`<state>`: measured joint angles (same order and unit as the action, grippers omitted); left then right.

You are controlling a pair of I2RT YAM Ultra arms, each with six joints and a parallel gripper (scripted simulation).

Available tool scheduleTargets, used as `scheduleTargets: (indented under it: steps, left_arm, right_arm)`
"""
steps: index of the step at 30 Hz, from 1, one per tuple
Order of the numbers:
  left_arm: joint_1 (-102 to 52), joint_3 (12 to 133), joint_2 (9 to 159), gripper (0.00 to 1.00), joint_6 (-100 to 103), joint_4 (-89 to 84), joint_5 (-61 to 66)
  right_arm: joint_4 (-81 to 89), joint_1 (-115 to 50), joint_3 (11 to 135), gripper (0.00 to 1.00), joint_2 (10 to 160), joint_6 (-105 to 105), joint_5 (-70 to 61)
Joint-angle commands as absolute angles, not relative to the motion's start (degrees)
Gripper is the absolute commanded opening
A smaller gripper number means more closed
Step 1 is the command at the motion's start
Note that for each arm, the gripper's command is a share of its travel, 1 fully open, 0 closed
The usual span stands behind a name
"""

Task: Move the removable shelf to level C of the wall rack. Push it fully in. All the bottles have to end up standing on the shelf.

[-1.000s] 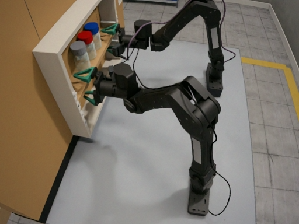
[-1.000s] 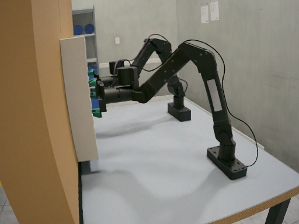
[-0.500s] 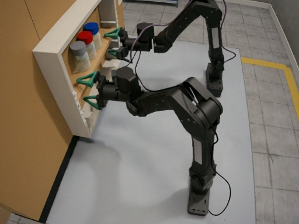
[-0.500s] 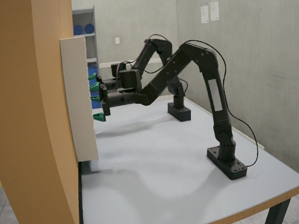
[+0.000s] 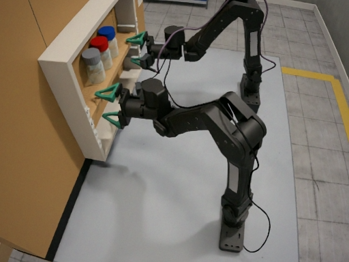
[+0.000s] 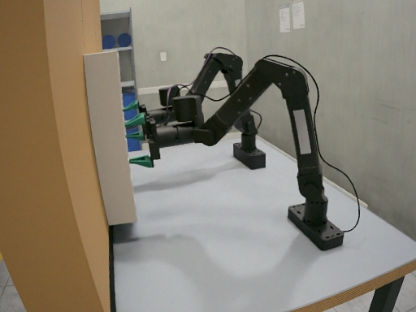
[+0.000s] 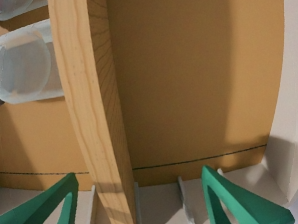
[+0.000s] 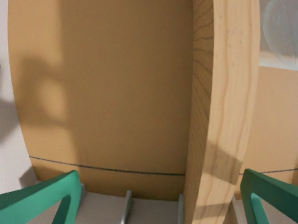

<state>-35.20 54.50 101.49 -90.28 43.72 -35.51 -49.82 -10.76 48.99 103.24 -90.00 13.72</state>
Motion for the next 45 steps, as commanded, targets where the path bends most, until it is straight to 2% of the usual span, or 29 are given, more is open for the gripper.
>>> scheduleTargets:
  steps: [1,45]
  left_arm:
    - [-36.0,54.2,99.4,1.0,-89.9,45.2,-36.2]
    - [-41.5,45.1,91.3,1.0,-89.9,46.1,-41.8]
  right_arm:
    - [-51.9,-11.7,48.8,1.0,100.8,-89.9,14.3]
    - [-53.3,-14.2,37.6,1.0,91.0,-90.0,16.8]
